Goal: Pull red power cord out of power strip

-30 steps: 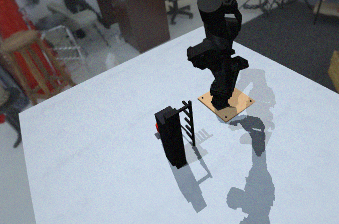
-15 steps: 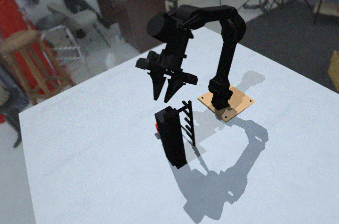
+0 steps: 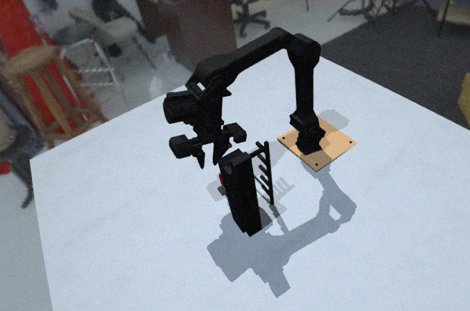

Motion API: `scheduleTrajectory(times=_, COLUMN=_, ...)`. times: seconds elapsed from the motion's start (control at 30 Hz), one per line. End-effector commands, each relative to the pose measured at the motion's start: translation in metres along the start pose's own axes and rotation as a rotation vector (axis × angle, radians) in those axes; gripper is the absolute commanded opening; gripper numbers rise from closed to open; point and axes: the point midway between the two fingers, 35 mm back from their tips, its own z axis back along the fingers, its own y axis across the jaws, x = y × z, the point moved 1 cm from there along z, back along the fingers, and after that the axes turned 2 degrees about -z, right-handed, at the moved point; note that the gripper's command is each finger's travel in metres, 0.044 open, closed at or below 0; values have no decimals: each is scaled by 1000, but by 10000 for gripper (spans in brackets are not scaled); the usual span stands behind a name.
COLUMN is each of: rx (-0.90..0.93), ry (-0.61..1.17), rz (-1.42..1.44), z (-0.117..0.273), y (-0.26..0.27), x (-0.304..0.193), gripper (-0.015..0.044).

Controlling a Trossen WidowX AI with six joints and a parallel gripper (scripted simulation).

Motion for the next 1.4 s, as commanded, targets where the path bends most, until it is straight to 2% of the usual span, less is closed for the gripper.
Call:
scheduleTrajectory(times=0.0, rx=-228, ry=-65, rz=17, z=-37, y=-27, x=26, gripper=160)
scheduleTrajectory(times=0.07, rx=-270, ry=-74, rz=21, z=-42, y=-32, x=30, gripper=160)
scheduleTrajectory(times=1.37, rx=-270, ry=-70, rz=21, z=-51, y=-37, x=-10, gripper=160)
